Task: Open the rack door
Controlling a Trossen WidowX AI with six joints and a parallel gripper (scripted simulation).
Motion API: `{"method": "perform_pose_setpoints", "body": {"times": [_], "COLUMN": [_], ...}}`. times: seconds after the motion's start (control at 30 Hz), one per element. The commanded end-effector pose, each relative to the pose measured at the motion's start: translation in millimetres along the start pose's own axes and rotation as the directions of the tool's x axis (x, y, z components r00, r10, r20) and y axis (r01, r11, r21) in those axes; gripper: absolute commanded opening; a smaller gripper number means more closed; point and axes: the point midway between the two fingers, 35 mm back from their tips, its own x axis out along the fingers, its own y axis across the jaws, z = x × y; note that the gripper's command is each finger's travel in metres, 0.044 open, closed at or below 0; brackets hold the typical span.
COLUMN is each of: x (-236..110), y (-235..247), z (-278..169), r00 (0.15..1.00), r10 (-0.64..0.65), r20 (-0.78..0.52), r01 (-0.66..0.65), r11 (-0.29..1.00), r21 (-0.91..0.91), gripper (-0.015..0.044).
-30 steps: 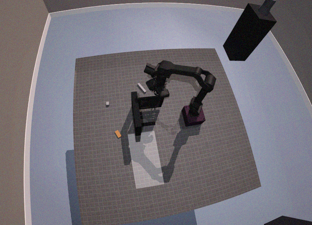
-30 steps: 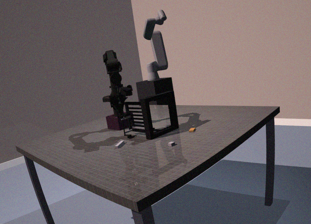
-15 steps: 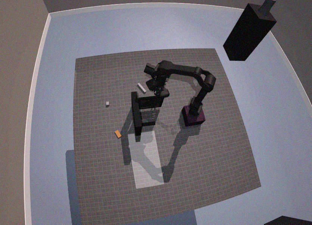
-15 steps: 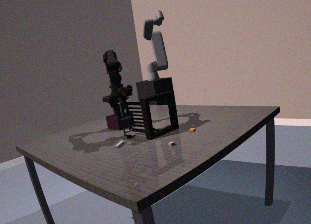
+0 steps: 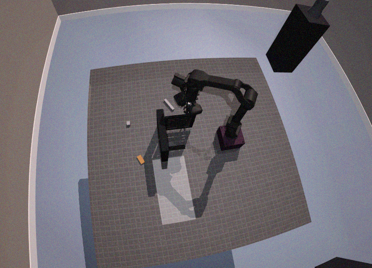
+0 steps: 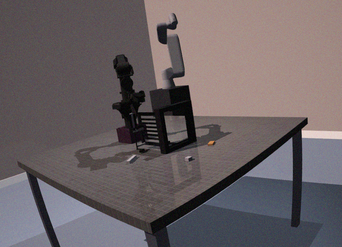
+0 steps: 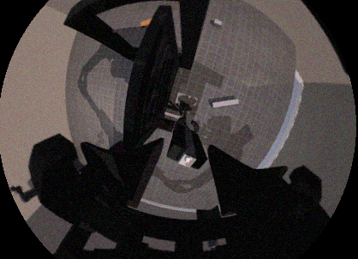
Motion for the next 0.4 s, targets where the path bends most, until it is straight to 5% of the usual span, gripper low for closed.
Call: {"method": "perform_pose_setpoints", "body": {"times": [0.0,0.37], "x": [-6,-21], "y": [0,0], "z": [1,1], "r00": [1.0,1.0], "r10": [0.003,0.003], "r20": [0.002,0.001], "r01": [-0.003,-0.003], "r11": [1.0,1.0], "r21": [-0.005,-0.005], "gripper": [0.0289,0.0289]}}
